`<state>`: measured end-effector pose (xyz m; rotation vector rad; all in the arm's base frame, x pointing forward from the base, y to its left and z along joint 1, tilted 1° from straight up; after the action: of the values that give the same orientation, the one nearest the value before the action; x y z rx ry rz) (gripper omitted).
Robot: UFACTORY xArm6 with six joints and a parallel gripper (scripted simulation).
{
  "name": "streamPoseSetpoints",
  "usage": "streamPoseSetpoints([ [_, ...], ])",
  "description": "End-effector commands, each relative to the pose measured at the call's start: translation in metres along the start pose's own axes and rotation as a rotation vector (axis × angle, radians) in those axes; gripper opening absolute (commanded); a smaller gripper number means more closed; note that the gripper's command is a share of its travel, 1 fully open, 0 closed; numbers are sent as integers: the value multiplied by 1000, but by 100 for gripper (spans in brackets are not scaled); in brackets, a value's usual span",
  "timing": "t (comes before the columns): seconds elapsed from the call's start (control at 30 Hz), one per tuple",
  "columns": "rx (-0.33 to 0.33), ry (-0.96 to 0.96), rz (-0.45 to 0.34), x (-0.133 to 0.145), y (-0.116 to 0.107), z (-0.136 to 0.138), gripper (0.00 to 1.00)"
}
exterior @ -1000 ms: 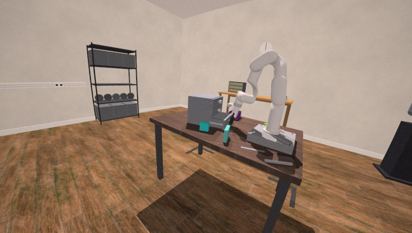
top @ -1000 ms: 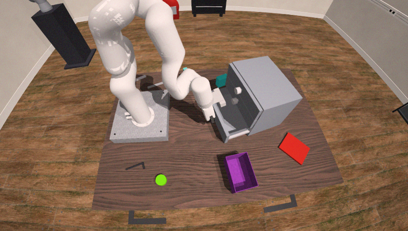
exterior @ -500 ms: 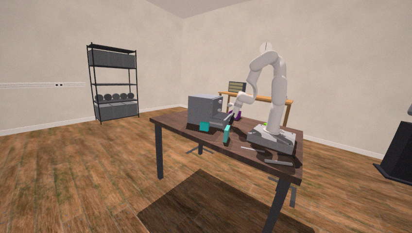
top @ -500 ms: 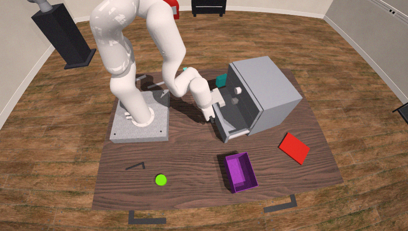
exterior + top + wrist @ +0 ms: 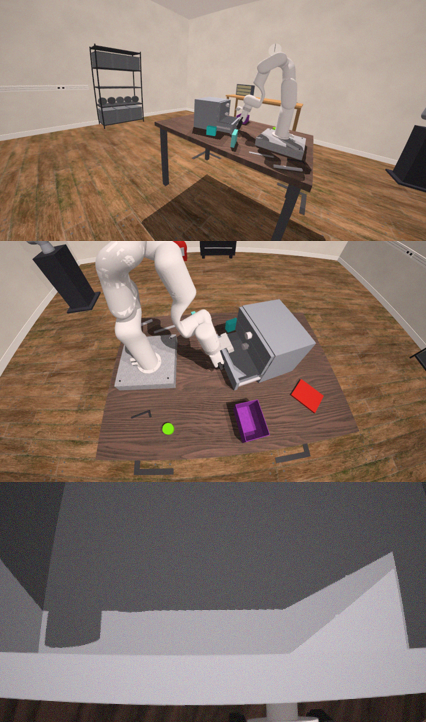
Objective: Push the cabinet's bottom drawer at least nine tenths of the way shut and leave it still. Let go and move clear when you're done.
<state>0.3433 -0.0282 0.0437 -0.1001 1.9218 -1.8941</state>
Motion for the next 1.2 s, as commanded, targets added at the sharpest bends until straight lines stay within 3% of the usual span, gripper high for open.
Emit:
streamPoseSetpoints([
  [0.0,8,-2,55,2,0,0,0],
  [1.17,41,-2,291,16,2,-2,0],
])
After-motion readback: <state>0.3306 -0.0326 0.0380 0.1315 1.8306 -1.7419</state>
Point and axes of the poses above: the point where the finger pads meet when closed, its own y axis out along the fingers, its own z axis across the jaws, x = y × z, the point moved 6 cm from there along -y, back along the fingers, and after that the axes turned 8 degrees about -y, right-handed, at the moved point
